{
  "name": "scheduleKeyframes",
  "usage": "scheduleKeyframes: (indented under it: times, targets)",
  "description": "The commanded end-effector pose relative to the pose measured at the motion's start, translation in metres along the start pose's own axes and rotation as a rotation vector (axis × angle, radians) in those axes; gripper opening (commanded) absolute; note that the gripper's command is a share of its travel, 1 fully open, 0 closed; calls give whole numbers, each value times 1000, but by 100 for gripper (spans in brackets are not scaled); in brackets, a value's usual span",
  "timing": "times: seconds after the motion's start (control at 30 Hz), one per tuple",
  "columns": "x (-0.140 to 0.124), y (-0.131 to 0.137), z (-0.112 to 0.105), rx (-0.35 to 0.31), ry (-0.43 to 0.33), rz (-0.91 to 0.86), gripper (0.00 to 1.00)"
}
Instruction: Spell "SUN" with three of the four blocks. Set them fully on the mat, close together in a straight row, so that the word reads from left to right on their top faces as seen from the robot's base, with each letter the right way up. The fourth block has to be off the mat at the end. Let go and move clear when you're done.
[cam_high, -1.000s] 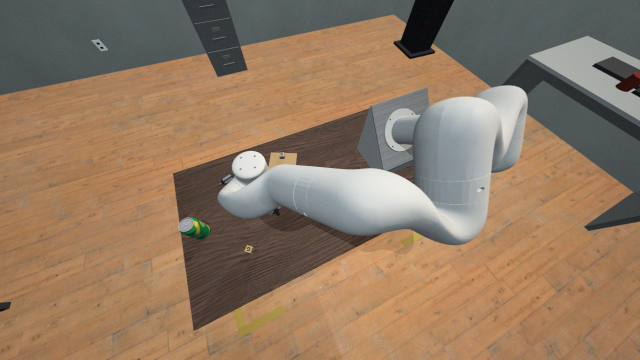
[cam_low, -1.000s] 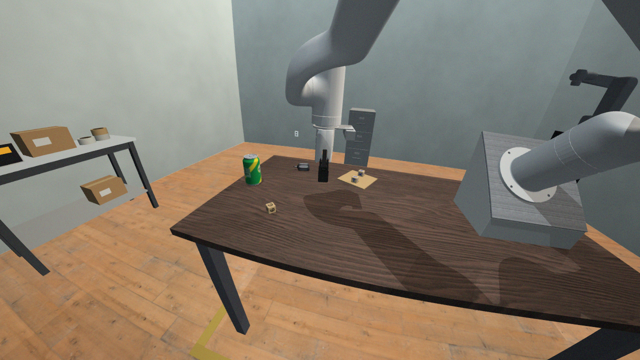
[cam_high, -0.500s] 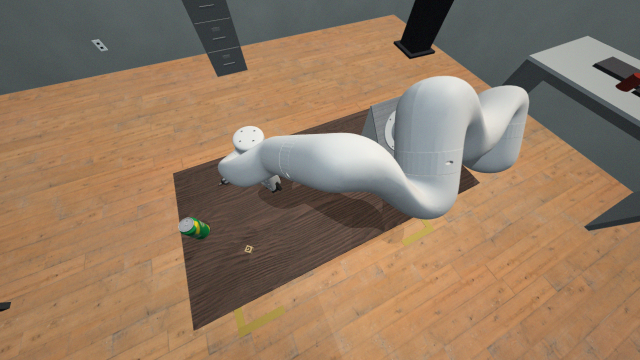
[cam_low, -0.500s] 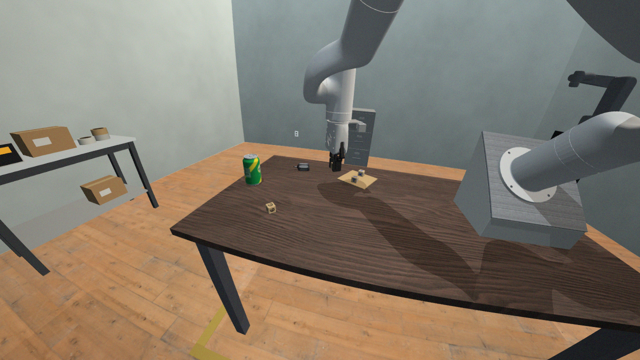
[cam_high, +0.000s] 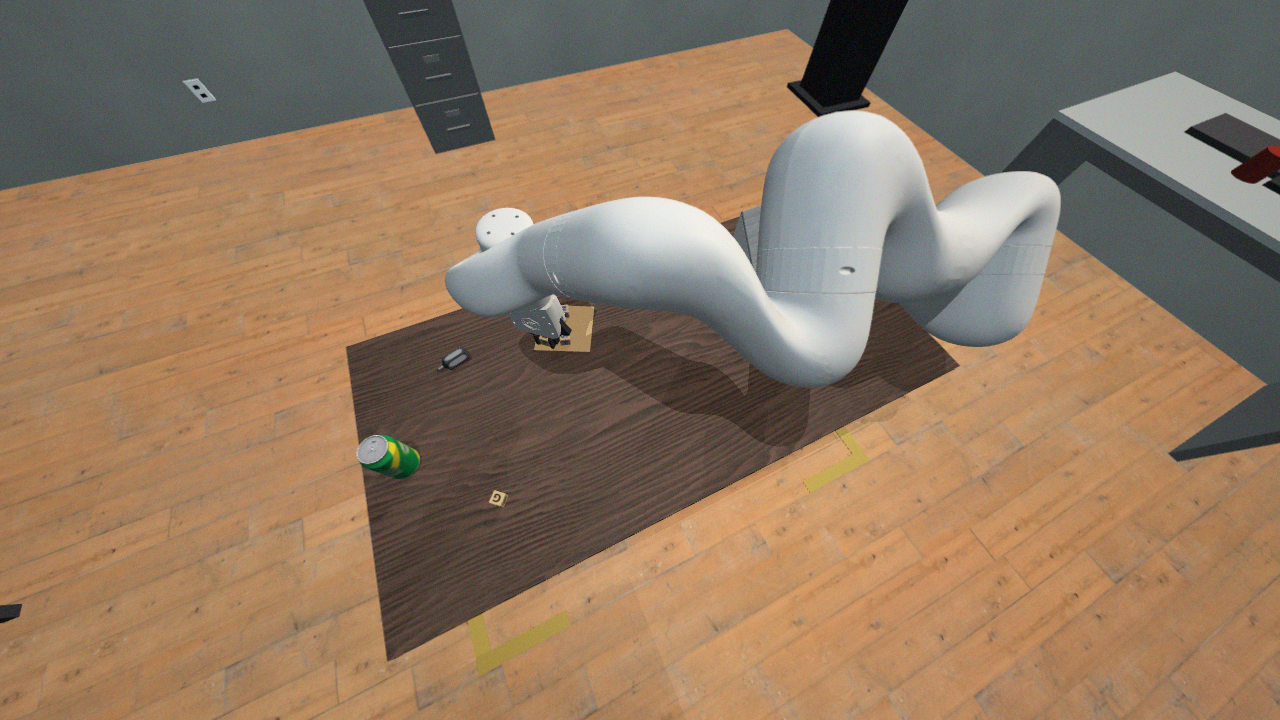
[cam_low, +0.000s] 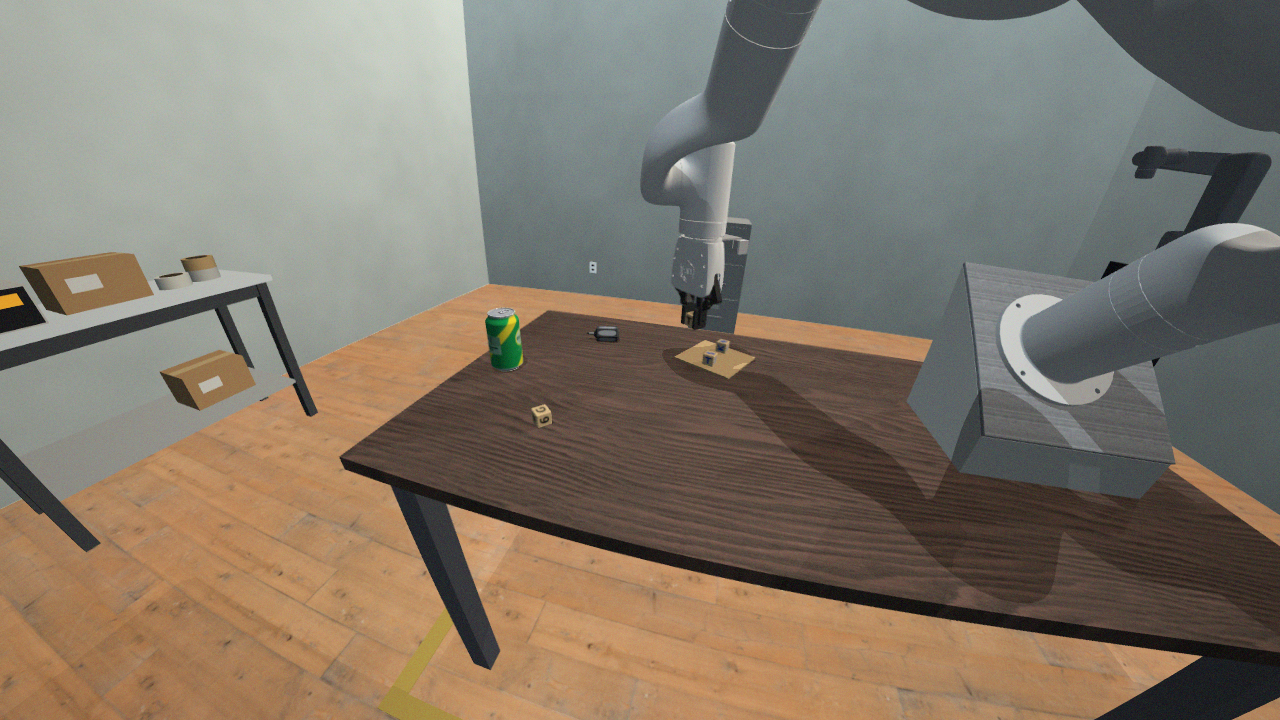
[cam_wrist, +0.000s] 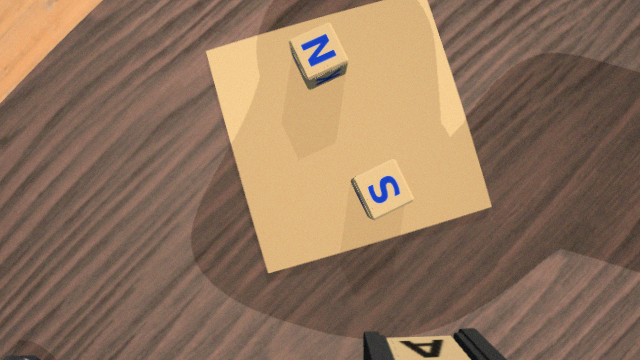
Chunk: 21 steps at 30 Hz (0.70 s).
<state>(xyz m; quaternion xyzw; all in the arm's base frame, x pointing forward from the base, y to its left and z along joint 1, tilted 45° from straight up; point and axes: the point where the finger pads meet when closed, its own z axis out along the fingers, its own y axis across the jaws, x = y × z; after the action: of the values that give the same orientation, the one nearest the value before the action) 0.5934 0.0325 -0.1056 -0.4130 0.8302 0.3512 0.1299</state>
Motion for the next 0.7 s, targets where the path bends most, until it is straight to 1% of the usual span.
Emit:
scheduleKeyframes:
  times: [0.0, 0.27, 0.33, 0.47, 0.67]
  targets:
    - [33, -10, 0, 7, -15, -139, 23]
    - [78, -17, 2, 5, -19, -316, 23]
    - [78, -17, 2, 5, -19, -316, 23]
    - [100, -19, 4, 4, -22, -402, 23]
    - [104, -19, 5, 4, -23, -419, 23]
